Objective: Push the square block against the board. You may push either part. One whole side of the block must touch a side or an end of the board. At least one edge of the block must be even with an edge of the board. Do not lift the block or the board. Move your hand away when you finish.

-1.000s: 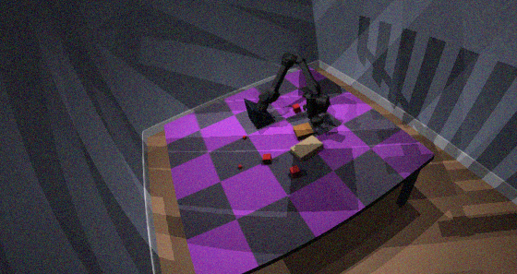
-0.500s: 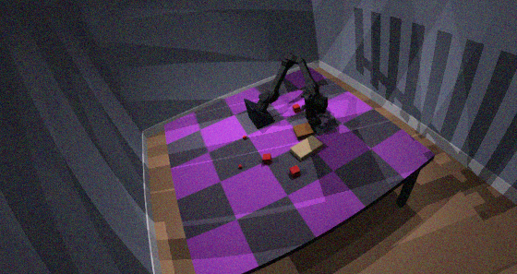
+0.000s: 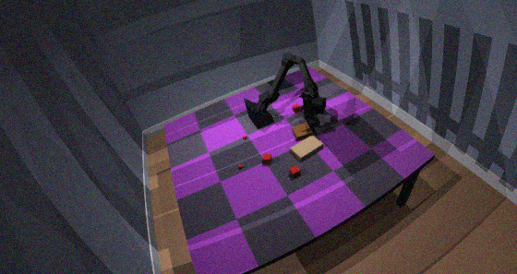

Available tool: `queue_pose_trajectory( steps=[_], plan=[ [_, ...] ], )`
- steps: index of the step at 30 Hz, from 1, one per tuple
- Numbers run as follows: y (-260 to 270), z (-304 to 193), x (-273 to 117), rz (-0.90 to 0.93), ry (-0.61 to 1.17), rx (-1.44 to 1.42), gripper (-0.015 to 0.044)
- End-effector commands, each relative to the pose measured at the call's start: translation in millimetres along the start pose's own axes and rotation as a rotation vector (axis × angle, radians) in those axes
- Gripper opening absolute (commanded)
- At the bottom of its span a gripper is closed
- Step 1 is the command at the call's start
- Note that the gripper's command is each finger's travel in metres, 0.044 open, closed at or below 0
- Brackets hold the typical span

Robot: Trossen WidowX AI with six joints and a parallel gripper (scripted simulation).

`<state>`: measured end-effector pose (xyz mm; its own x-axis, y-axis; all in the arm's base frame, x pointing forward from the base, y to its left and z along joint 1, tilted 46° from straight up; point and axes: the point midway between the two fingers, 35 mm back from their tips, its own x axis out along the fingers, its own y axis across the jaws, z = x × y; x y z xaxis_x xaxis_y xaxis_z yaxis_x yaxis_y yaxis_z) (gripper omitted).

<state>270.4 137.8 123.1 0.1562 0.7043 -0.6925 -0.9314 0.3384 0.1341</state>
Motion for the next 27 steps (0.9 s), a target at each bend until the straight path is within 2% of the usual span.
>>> queue_pose_trajectory(
  steps=[1, 27],
  plan=[
    [0.8, -4.8, 1.3, 0.005, 0.004, 0.001, 0.0000],
    [-1.6, -23.8, 1.7, 0.005, 0.008, 0.002, 0.0000]
  ],
)
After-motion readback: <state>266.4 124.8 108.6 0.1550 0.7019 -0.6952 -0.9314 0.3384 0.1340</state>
